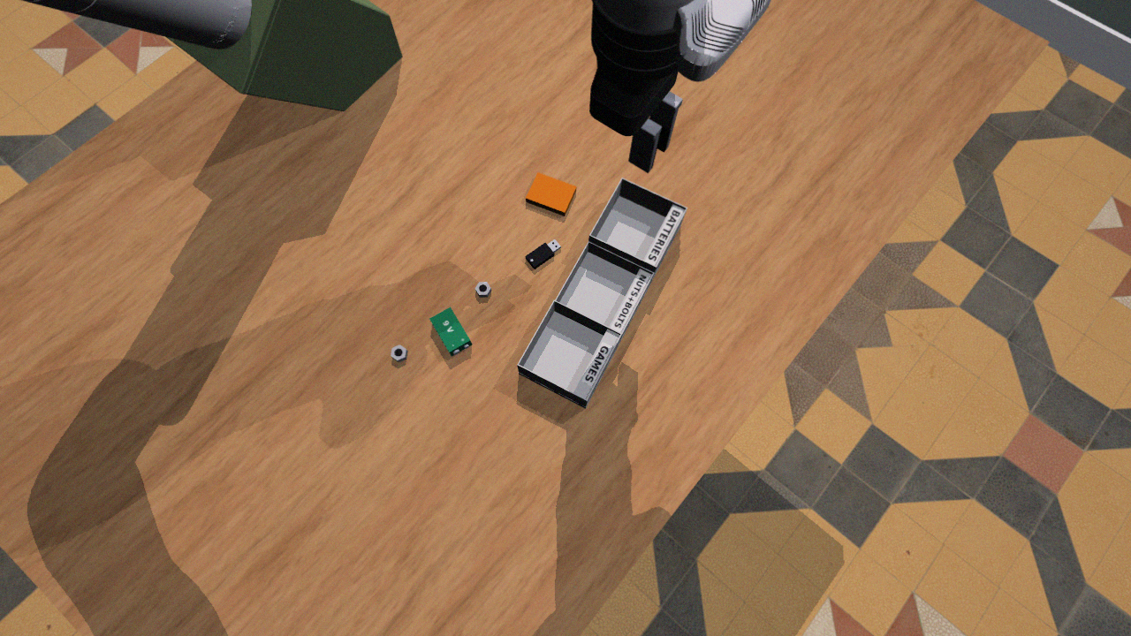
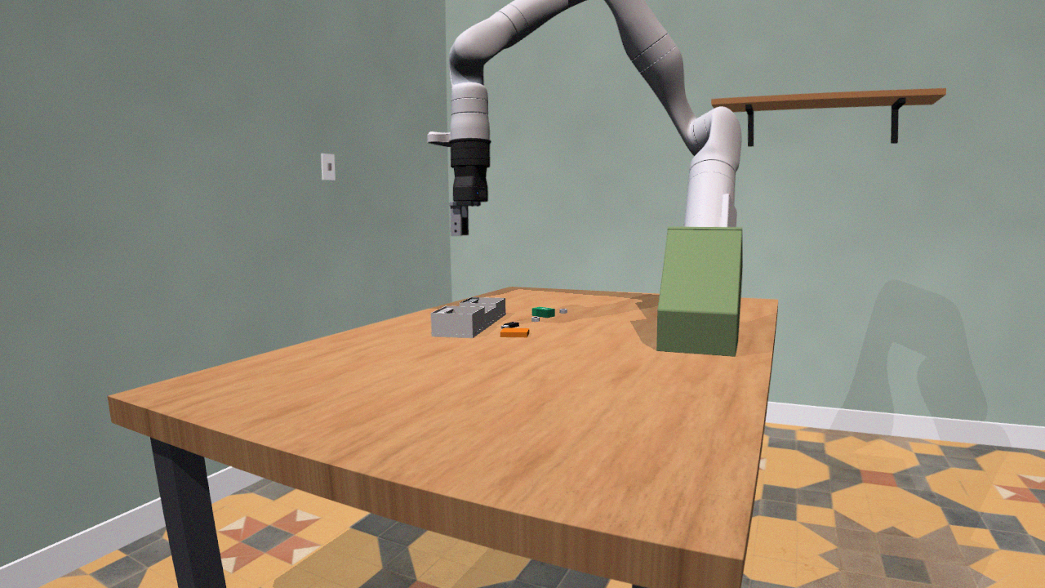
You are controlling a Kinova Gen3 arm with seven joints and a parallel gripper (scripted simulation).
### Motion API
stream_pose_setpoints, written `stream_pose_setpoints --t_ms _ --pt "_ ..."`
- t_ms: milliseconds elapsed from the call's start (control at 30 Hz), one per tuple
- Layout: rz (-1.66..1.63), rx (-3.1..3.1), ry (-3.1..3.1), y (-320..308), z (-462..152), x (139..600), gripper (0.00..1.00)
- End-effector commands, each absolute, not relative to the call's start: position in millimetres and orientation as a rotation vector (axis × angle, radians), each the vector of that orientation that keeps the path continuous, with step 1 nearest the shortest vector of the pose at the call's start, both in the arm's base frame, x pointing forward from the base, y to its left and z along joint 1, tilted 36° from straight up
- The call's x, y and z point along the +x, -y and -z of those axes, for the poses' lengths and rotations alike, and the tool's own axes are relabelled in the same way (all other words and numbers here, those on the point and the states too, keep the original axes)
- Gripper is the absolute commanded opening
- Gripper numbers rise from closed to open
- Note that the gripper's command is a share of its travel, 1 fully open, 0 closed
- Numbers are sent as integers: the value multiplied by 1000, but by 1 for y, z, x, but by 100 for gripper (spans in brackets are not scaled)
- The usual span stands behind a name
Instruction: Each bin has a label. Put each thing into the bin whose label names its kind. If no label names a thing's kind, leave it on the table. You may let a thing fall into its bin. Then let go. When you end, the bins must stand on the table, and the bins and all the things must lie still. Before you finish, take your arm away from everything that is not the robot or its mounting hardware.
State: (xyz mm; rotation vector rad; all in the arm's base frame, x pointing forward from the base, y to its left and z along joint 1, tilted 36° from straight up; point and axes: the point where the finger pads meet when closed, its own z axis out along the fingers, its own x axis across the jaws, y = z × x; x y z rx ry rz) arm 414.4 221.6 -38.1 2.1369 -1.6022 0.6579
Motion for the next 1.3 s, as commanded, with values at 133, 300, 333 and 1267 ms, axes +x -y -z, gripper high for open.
stream_pose_setpoints --t_ms 133,300,333,1267 --pt "-741 1947 1877 -173 38 401 64" --pt "-797 1777 2094 -141 40 394 64" --pt "-810 1730 2146 -133 40 392 64" --pt "-978 621 2936 -10 45 366 64"
